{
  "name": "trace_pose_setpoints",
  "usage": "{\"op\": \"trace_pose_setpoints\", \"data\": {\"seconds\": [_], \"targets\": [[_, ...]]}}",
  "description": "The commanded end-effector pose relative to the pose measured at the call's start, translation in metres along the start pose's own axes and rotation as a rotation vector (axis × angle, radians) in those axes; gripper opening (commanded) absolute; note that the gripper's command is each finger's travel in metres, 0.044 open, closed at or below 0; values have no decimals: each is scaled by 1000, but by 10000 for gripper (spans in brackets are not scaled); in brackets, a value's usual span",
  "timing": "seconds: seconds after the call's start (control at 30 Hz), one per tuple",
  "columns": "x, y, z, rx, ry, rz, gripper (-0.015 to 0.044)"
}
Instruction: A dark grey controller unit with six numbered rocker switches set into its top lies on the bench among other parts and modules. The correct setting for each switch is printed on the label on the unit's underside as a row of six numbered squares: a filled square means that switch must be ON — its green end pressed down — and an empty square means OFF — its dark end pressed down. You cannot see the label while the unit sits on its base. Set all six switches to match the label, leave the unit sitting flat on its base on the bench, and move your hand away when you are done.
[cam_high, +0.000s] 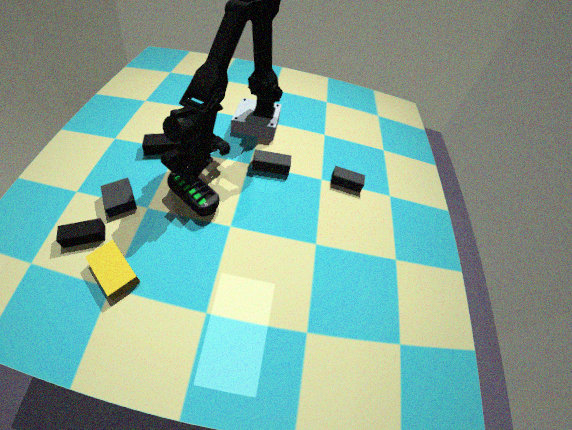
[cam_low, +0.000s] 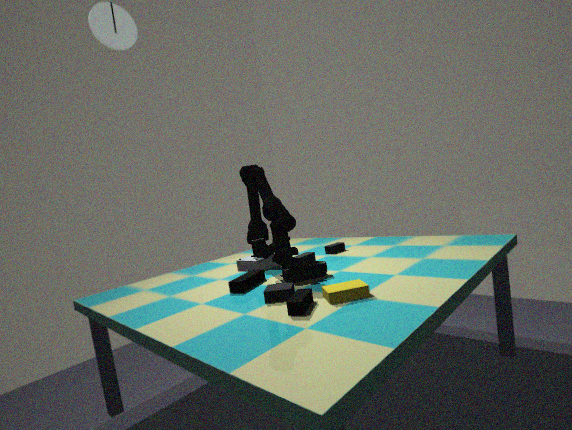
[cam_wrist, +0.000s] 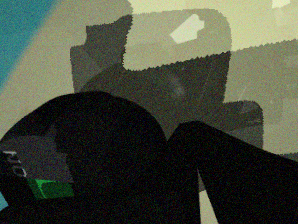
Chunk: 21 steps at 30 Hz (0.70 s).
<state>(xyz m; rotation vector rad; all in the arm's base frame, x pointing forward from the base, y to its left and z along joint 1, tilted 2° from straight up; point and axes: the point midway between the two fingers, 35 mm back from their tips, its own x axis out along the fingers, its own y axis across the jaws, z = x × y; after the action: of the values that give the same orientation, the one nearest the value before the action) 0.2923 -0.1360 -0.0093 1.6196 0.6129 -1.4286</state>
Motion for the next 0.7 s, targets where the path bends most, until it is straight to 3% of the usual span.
{"op": "trace_pose_setpoints", "data": {"seconds": [0.0,0.17,0.33,0.67], "targets": [[-7,1,0,1,0,5,0],[-56,2,-1,5,1,32,0],[-58,2,-1,5,1,33,0],[-68,40,2,9,81,-113,263]]}}
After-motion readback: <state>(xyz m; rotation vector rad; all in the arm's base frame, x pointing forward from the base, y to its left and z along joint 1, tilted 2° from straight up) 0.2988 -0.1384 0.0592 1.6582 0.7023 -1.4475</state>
